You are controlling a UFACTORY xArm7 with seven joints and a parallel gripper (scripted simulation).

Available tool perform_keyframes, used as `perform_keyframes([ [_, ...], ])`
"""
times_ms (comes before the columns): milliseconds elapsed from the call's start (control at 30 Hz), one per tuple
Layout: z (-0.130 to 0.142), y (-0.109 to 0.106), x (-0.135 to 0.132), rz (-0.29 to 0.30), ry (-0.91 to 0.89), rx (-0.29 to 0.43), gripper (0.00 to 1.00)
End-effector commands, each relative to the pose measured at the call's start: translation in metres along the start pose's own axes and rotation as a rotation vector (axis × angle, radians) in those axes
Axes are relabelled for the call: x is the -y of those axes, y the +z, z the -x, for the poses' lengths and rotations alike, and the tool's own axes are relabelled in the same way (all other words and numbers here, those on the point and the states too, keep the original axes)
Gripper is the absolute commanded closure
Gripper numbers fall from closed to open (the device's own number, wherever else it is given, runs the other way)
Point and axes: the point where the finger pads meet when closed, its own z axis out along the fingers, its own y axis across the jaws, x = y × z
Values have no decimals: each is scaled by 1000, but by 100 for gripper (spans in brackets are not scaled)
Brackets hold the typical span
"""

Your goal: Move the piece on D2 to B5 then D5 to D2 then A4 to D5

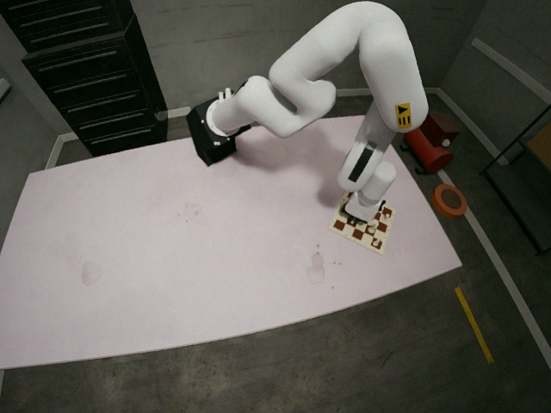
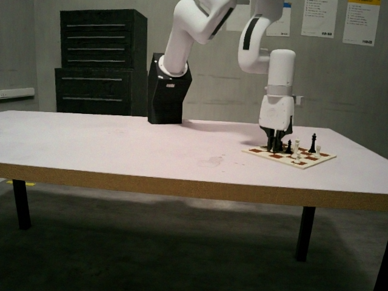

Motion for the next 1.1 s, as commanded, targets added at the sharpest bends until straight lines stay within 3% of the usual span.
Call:
perform_keyframes([
  [0, 0, 0, -1, 2, 0, -1, 100],
  [467, 0, 0, -1, 2, 0, -1, 100],
  [500, 0, 0, -1, 2, 0, -1, 93],
  [667, 0, 0, -1, 2, 0, -1, 86],
  [700, 0, 0, -1, 2, 0, -1, 79],
  [867, 0, 0, -1, 2, 0, -1, 72],
  [900, 0, 0, -1, 2, 0, -1, 65],
  [1067, 0, 0, -1, 2, 0, -1, 65],
])
